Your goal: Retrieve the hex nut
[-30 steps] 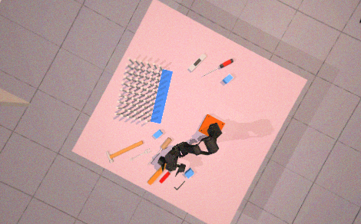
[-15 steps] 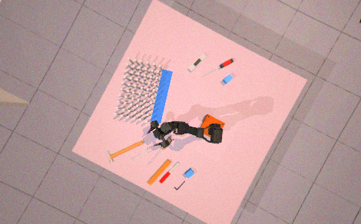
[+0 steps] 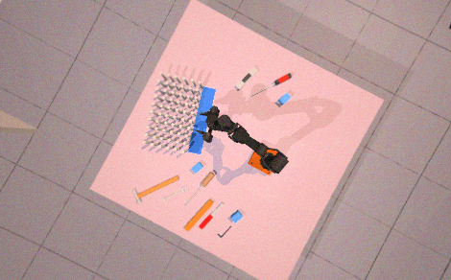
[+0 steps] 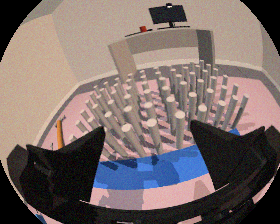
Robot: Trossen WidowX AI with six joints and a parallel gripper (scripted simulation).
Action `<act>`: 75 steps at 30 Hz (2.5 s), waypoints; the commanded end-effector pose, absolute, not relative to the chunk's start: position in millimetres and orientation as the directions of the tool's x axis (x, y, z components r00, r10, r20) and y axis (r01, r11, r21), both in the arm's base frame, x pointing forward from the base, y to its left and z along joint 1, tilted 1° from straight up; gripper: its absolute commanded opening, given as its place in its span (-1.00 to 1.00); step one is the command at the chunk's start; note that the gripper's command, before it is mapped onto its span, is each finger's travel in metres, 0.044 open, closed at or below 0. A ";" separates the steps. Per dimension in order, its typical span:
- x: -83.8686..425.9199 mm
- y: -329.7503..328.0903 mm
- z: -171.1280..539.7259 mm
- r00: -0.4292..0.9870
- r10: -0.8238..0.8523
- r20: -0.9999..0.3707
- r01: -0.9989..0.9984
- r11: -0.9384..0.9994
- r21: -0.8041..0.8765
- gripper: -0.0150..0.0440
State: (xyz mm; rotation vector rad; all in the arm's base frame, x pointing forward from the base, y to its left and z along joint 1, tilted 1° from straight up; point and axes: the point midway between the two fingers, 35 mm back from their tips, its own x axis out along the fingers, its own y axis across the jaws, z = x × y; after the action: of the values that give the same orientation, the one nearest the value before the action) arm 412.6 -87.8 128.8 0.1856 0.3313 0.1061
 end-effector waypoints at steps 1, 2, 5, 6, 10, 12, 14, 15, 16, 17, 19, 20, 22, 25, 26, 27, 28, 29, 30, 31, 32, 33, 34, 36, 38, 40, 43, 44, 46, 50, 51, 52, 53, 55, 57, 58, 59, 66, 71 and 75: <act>394.1 -141.4 126.8 0.944 -0.016 -0.330 0.090 0.973 0.212 1.00; 390.9 -149.7 126.7 0.942 -0.039 -0.332 0.115 0.970 0.214 1.00; 389.7 -152.4 126.7 0.942 -0.046 -0.333 0.123 0.969 0.214 1.00; 389.7 -152.4 126.7 0.942 -0.046 -0.333 0.123 0.969 0.214 1.00; 389.7 -152.4 126.7 0.942 -0.046 -0.333 0.123 0.969 0.214 1.00; 389.7 -152.4 126.7 0.942 -0.046 -0.333 0.123 0.969 0.214 1.00; 389.7 -152.4 126.7 0.942 -0.046 -0.333 0.123 0.969 0.214 1.00; 389.7 -152.4 126.7 0.942 -0.046 -0.333 0.123 0.969 0.214 1.00; 389.7 -152.4 126.7 0.942 -0.046 -0.333 0.123 0.969 0.214 1.00; 389.7 -152.4 126.7 0.942 -0.046 -0.333 0.123 0.969 0.214 1.00; 389.7 -152.4 126.7 0.942 -0.046 -0.333 0.123 0.969 0.214 1.00; 389.7 -152.4 126.7 0.942 -0.046 -0.333 0.123 0.969 0.214 1.00; 389.7 -152.4 126.7 0.942 -0.046 -0.333 0.123 0.969 0.214 1.00; 389.7 -152.4 126.7 0.942 -0.046 -0.333 0.123 0.969 0.214 1.00; 389.7 -152.4 126.7 0.942 -0.046 -0.333 0.123 0.969 0.214 1.00; 389.7 -152.4 126.7 0.942 -0.046 -0.333 0.123 0.969 0.214 1.00; 389.7 -152.4 126.7 0.942 -0.046 -0.333 0.123 0.969 0.214 1.00; 389.7 -152.4 126.7 0.942 -0.046 -0.333 0.123 0.969 0.214 1.00; 389.7 -152.4 126.7 0.942 -0.046 -0.333 0.123 0.969 0.214 1.00; 389.7 -152.4 126.7 0.942 -0.046 -0.333 0.123 0.969 0.214 1.00; 389.7 -152.4 126.7 0.942 -0.046 -0.333 0.123 0.969 0.214 1.00; 389.7 -152.4 126.7 0.942 -0.046 -0.333 0.123 0.969 0.214 1.00; 389.7 -152.4 126.7 0.942 -0.046 -0.333 0.123 0.969 0.214 1.00; 390.2 -151.0 126.7 0.942 -0.043 -0.334 0.122 0.968 0.220 1.00; 393.4 -139.7 126.9 0.938 -0.015 -0.345 0.115 0.956 0.269 1.00; 398.6 -116.7 127.2 0.929 0.039 -0.368 0.104 0.926 0.362 1.00; 405.1 -69.8 127.7 0.899 0.140 -0.416 0.124 0.828 0.547 1.00; 406.2 -56.6 127.6 0.887 0.163 -0.432 0.149 0.785 0.602 1.00; 406.8 -28.8 127.5 0.859 0.209 -0.467 0.213 0.682 0.699 1.00; 399.1 31.9 127.8 0.784 0.301 -0.542 0.397 0.429 0.812 1.00; 395.3 46.7 128.1 0.763 0.321 -0.561 0.447 0.364 0.817 1.00; 390.8 61.1 128.4 0.741 0.339 -0.579 0.498 0.300 0.813 1.00; 385.6 75.3 128.7 0.718 0.357 -0.597 0.549 0.237 0.802 1.00; 375.6 97.4 129.5 0.680 0.382 -0.626 0.628 0.138 0.766 1.00; 365.3 116.3 130.3 0.644 0.401 -0.652 0.694 0.053 0.718 1.00; 359.6 125.5 130.7 0.626 0.409 -0.664 0.724 0.012 0.690 1.00; 353.6 134.4 131.2 0.607 0.417 -0.677 0.753 -0.029 0.658 1.00; 303.4 188.5 136.0 0.475 0.446 -0.759 0.879 -0.285 0.382 1.00; 284.0 202.9 138.1 0.431 0.446 -0.784 0.888 -0.363 0.281 1.00; 284.0 202.9 138.1 0.431 0.446 -0.784 0.888 -0.363 0.281 1.00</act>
State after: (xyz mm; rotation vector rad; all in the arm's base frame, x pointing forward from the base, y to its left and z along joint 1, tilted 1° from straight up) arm 288.1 201.4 134.5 1.9401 1.1390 -0.7479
